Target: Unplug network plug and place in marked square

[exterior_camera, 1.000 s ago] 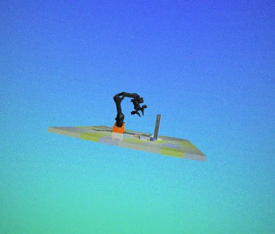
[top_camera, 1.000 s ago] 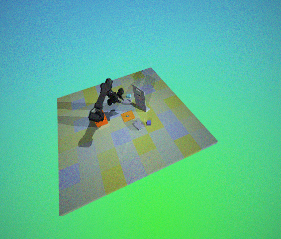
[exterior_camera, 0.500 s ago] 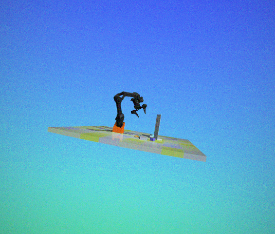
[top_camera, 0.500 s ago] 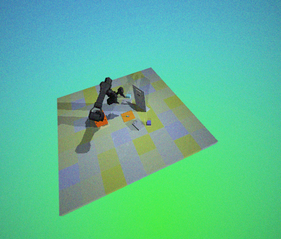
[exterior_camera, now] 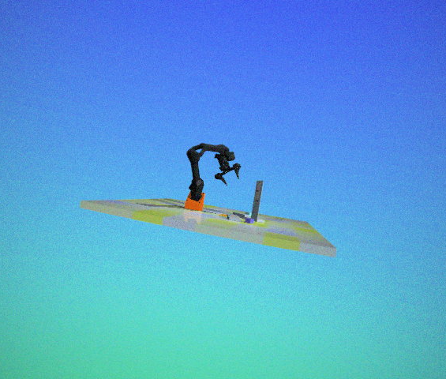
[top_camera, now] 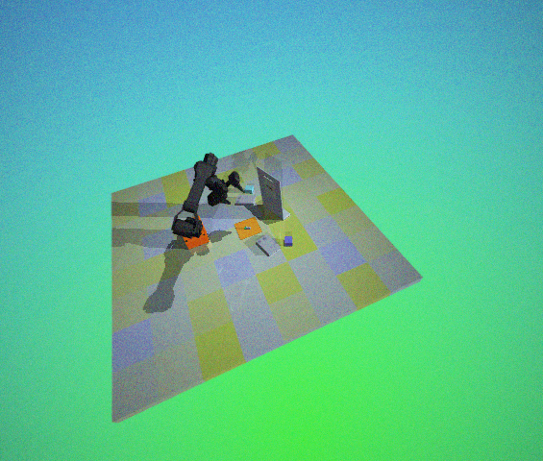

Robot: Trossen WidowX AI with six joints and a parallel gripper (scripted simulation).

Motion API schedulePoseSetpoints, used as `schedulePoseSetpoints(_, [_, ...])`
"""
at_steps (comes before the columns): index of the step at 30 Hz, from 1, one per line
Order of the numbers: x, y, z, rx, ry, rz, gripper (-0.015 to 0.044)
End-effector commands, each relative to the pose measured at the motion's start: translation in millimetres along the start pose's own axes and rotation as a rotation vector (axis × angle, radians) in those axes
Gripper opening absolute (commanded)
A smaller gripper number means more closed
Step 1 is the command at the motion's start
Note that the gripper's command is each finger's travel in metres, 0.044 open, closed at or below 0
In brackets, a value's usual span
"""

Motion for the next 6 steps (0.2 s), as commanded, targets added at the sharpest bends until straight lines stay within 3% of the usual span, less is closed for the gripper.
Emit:
schedulePoseSetpoints(1, [0.1,-0.5,-0.2,0.005,0.001,0.002,0.044])
schedulePoseSetpoints(6, [0.1,-0.5,-0.2,0.005,0.001,0.002,0.044])
Point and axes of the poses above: the point midway between the two fingers, 35 mm back from their tips, its own z axis out along the fingers, its own y axis across the jaws, x = y × z, the point moved 3 cm from there along -z, back along the fingers, and after that the axes turned 14 degrees about z, right-handed, at the moved point
